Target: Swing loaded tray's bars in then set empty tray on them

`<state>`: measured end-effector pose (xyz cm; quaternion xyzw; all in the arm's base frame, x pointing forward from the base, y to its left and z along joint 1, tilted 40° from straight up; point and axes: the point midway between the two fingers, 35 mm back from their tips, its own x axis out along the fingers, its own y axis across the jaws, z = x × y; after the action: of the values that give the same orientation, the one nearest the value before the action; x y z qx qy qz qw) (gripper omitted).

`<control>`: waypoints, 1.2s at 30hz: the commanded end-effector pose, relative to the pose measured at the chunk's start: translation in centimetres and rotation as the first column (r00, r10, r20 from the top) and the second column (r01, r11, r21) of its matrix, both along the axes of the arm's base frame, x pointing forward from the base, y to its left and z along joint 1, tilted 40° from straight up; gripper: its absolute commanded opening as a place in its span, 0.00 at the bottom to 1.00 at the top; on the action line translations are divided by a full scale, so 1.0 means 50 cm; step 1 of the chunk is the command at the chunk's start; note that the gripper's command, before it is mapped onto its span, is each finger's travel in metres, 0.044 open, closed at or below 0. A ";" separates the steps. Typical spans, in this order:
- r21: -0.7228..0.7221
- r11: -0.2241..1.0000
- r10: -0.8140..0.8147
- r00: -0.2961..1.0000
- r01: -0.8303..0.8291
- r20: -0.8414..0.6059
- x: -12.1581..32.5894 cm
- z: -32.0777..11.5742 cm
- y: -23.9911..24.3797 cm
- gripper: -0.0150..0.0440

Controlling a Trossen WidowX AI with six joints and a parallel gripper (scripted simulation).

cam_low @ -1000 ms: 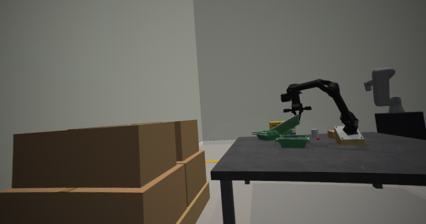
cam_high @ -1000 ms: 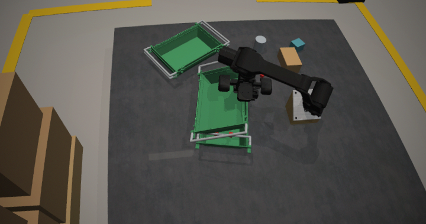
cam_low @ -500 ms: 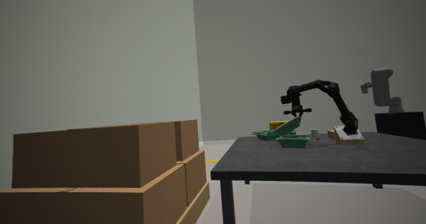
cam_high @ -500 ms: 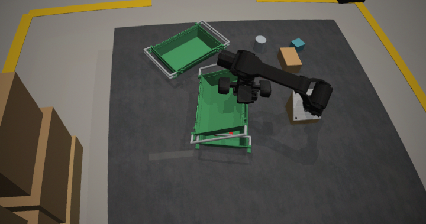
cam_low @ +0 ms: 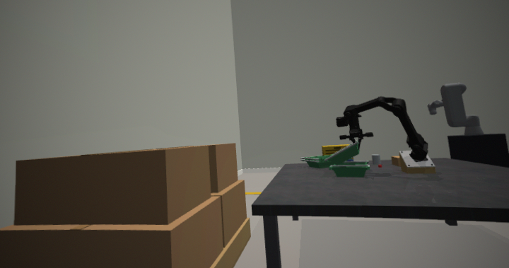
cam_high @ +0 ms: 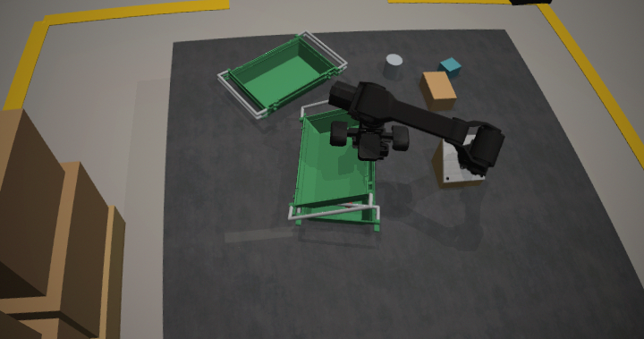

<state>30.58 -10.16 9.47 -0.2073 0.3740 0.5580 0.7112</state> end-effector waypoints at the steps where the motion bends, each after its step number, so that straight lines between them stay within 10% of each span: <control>1: -0.011 1.000 -0.019 0.999 0.020 0.026 0.002 0.010 -0.007 0.25; 36: -0.010 1.000 -0.019 0.999 0.020 0.026 -0.027 -0.035 0.044 0.25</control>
<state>29.35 -8.44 7.91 -0.2140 0.3693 0.5429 0.7232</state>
